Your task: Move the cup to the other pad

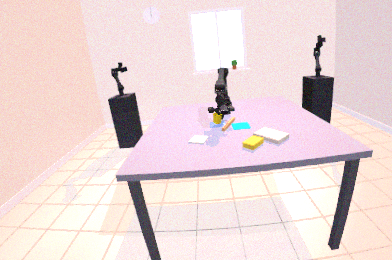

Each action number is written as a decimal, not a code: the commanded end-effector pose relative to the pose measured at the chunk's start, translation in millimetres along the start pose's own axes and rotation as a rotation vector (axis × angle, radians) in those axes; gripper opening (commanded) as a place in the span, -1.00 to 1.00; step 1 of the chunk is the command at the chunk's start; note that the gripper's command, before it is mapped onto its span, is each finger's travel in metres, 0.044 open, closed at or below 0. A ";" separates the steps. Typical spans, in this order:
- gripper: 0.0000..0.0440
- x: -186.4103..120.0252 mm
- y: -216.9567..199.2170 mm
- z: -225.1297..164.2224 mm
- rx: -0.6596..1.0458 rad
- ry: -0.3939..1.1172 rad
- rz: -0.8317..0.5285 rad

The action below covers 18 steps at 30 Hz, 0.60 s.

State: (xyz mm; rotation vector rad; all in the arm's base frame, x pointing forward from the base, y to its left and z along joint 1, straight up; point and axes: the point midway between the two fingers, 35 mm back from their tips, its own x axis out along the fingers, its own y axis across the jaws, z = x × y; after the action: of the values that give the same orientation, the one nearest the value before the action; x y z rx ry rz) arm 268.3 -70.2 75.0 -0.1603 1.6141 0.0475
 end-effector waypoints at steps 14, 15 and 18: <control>-0.89 -38.8 12.5 31.3 -0.055 -0.089 -0.005; -0.89 -40.4 14.2 33.7 -0.059 -0.095 -0.006; -0.91 -44.7 20.3 40.8 -0.071 -0.112 -0.008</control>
State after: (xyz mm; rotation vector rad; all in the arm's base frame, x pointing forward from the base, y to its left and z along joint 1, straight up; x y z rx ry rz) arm 302.5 -47.5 113.2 -0.2146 1.5138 0.0964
